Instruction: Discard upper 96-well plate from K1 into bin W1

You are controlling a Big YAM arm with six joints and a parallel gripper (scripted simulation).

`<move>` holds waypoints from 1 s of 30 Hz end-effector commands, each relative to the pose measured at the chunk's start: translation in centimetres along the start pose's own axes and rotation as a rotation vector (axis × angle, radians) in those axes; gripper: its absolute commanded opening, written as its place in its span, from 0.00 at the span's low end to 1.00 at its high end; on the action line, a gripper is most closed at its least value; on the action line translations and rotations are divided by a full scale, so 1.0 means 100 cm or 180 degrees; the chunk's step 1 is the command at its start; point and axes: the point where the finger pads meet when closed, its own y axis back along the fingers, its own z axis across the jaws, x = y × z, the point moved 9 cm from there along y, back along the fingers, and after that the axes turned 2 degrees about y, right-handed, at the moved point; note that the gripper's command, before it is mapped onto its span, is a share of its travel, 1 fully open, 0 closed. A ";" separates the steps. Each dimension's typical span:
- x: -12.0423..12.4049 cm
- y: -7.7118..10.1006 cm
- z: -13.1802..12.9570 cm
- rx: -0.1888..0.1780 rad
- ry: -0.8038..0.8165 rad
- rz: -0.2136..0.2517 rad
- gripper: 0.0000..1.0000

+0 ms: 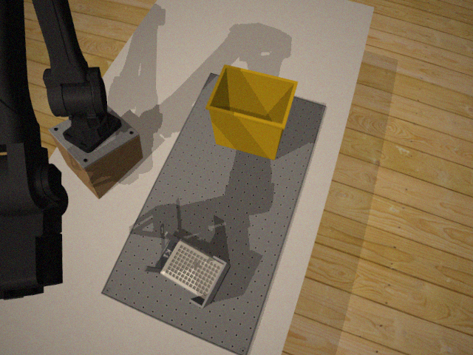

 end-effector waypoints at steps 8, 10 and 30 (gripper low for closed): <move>-0.033 0.028 0.006 -0.0377 0.0392 -0.0262 1.00; -0.039 0.033 0.008 -0.0531 0.0498 -0.0355 1.00; -0.072 0.077 0.048 -0.1372 0.1238 -0.0797 1.00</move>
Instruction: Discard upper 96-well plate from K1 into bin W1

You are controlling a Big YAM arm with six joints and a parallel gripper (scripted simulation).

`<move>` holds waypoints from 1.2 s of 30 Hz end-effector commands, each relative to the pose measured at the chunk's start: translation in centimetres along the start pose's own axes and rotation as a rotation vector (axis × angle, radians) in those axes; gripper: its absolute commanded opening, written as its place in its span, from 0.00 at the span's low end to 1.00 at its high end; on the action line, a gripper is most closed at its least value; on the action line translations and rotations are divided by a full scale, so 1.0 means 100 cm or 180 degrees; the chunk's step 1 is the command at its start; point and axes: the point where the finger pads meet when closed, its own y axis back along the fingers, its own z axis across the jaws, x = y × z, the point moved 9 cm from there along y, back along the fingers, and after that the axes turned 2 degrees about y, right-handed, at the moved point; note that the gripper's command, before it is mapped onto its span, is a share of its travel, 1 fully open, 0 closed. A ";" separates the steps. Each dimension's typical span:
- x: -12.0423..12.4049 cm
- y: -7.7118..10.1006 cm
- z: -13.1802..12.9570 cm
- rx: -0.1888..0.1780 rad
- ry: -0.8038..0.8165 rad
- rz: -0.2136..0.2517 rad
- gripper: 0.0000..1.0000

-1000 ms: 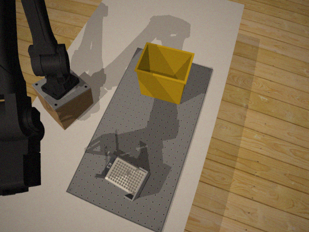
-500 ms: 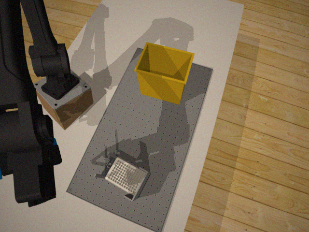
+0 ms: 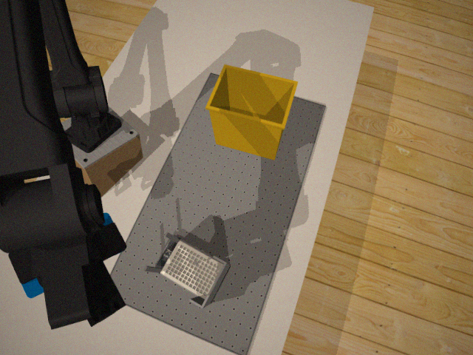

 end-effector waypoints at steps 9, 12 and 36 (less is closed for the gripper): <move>-0.038 0.026 0.012 -0.0357 0.0497 -0.0412 1.00; -0.046 0.033 0.017 -0.0504 0.0650 -0.0505 1.00; -0.094 0.073 0.073 -0.1320 0.1559 -0.1139 1.00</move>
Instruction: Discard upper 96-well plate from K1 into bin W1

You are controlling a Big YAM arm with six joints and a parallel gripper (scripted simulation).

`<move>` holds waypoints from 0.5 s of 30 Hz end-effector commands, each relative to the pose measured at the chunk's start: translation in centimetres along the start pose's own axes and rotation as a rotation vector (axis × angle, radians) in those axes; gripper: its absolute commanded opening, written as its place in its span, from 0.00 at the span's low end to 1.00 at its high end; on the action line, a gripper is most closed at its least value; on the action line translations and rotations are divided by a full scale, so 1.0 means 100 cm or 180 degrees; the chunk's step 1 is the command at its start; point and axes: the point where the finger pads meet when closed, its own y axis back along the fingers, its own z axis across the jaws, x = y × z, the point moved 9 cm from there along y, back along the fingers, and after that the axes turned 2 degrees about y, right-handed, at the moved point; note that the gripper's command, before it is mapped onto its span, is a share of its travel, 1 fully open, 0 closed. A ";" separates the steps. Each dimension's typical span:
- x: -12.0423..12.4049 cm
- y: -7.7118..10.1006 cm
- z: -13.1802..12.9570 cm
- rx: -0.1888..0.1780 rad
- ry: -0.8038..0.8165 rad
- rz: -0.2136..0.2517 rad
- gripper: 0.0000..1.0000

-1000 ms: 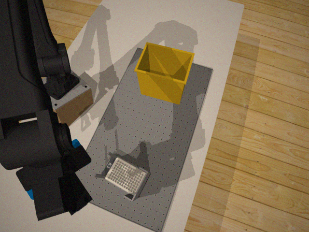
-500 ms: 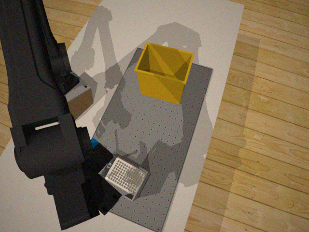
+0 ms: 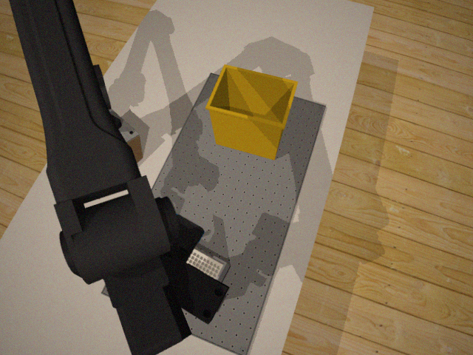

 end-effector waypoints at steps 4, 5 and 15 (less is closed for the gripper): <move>-0.003 0.002 -0.007 -0.0013 0.0037 -0.0018 1.00; -0.003 0.002 -0.007 -0.0013 0.0037 -0.0018 1.00; -0.010 0.003 -0.002 0.0001 0.0066 -0.0025 1.00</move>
